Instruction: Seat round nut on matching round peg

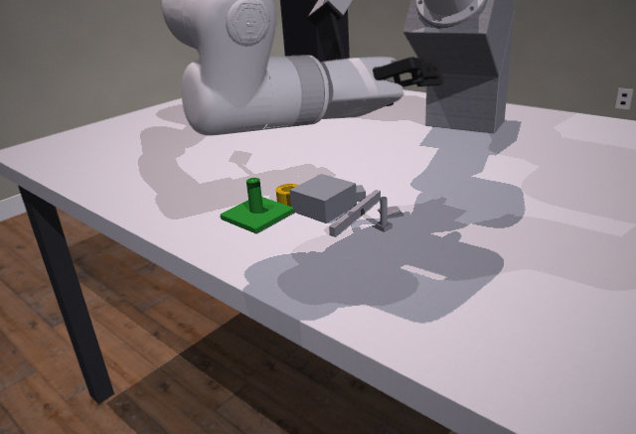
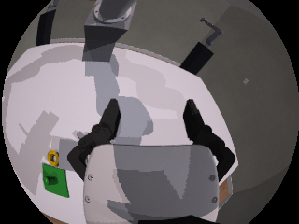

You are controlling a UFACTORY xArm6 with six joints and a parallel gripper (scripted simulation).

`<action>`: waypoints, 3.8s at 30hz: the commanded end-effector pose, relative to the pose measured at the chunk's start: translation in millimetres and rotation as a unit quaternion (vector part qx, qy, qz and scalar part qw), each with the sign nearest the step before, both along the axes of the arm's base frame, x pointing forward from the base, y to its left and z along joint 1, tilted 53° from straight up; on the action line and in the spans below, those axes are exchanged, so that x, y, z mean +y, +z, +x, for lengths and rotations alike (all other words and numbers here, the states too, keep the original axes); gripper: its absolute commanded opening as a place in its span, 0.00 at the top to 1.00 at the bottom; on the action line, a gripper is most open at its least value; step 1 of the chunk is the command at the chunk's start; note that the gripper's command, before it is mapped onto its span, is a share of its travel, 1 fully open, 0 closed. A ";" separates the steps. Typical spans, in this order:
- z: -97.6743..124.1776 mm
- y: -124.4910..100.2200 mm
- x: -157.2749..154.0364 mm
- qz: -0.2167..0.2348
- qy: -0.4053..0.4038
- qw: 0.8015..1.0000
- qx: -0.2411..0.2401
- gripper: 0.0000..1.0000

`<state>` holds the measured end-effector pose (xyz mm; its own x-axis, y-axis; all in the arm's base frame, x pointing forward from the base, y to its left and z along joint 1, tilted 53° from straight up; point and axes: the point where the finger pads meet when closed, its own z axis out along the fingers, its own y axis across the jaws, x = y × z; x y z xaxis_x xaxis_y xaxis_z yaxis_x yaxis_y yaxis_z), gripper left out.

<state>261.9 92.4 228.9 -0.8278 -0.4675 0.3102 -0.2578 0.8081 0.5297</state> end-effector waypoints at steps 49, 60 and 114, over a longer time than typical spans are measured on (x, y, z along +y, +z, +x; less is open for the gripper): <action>28.0 -3.9 20.8 0.119 0.052 0.983 -0.130 0.40; 55.3 -3.8 29.7 0.189 0.092 0.944 -0.255 0.40; 123.9 -29.0 -146.3 -0.119 0.369 0.593 -0.705 0.40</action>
<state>390.8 -40.6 203.5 0.0594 -0.9240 -0.3777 -0.6749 0.2416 -0.6972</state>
